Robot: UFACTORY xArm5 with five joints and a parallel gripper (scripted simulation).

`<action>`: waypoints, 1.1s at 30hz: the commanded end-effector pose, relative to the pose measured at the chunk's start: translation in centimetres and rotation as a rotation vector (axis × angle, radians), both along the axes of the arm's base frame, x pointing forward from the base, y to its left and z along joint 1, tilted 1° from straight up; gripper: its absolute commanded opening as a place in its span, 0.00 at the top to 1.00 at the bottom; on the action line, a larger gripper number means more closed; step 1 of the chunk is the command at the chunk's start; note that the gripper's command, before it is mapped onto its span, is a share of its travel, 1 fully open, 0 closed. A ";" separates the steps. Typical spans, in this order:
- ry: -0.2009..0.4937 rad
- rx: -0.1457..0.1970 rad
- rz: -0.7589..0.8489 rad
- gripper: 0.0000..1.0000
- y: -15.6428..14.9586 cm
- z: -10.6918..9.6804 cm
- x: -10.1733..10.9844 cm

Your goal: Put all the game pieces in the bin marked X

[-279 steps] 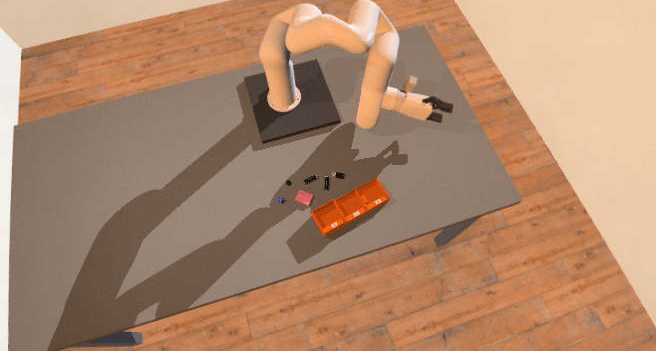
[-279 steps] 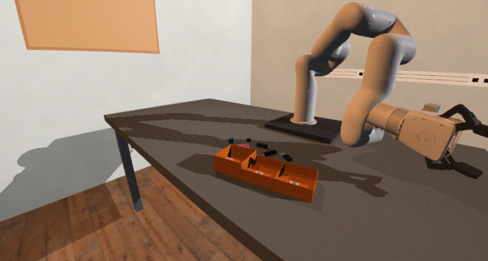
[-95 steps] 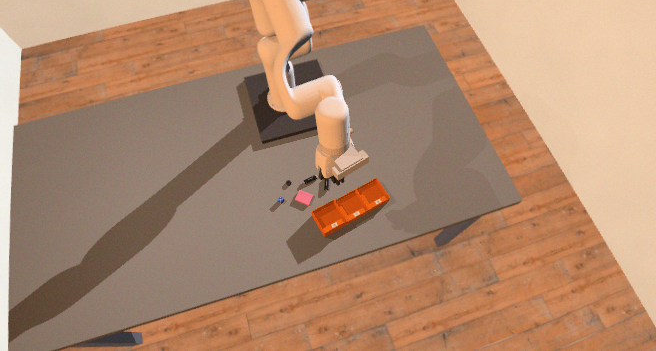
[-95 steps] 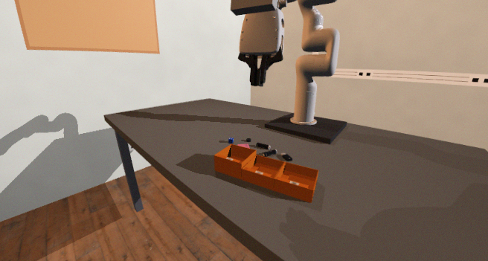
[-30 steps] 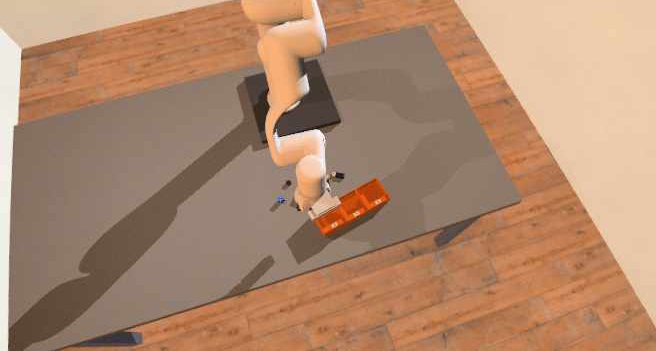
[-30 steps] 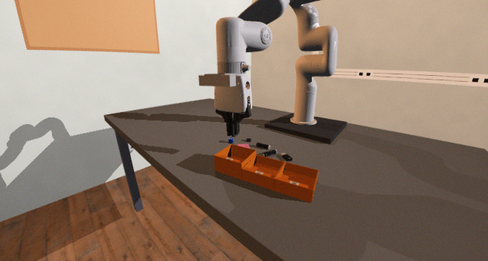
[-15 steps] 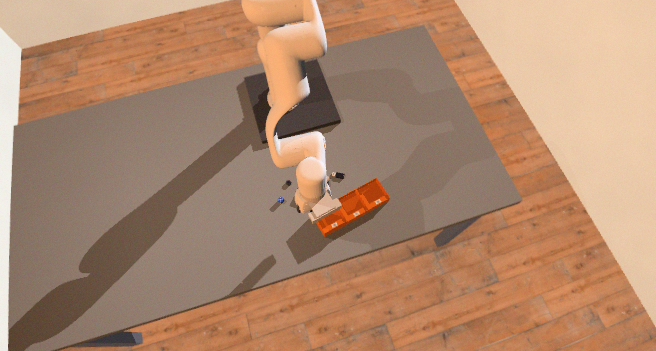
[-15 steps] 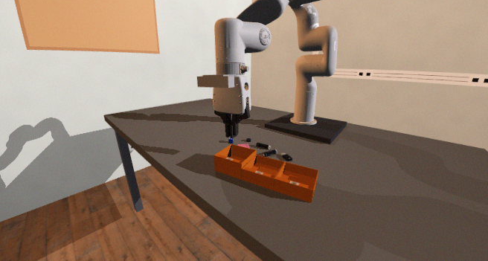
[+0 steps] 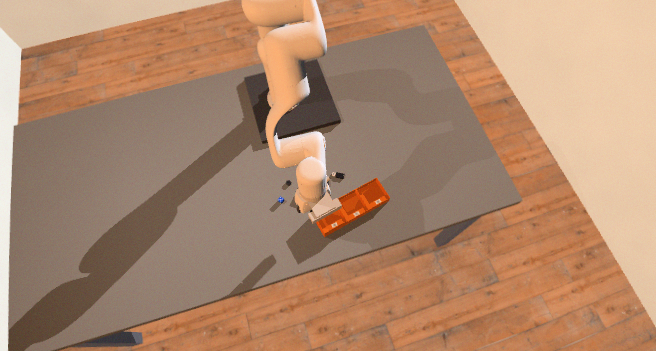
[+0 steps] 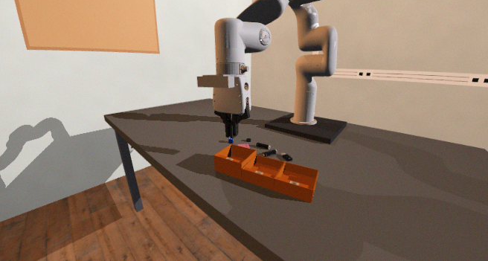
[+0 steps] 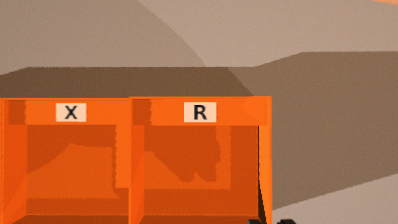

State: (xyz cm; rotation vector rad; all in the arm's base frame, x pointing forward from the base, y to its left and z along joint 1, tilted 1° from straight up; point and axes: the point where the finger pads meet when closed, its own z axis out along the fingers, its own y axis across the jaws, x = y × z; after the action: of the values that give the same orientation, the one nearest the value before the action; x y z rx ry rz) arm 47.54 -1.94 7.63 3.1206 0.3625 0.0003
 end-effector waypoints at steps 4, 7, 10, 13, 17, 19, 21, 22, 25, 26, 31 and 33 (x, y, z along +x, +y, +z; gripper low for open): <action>-0.004 -0.013 0.000 0.91 0.0 0.2 0.1; -0.004 -0.013 0.000 0.91 0.0 0.2 0.1; -0.004 -0.013 0.000 0.91 0.0 0.2 0.1; -0.004 -0.013 0.000 0.91 0.0 0.2 0.1; -0.004 -0.013 0.000 0.91 0.0 0.2 0.1; -0.004 -0.013 0.000 0.91 0.0 0.2 0.1; -0.004 -0.013 0.000 0.91 0.5 0.1 0.0; -0.004 -0.013 0.000 0.91 1.0 0.1 -0.1; -0.004 -0.013 0.000 0.91 2.4 0.1 -0.4; -0.004 -0.013 0.000 0.91 2.4 0.1 -0.4; -0.004 -0.012 0.000 0.91 4.4 0.1 -0.8; -0.004 -0.012 0.000 0.91 5.4 0.1 -1.1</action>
State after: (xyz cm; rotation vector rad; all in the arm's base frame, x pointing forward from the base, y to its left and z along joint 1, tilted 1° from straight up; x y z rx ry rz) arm 46.75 1.51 7.57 3.1206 0.3630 -0.0011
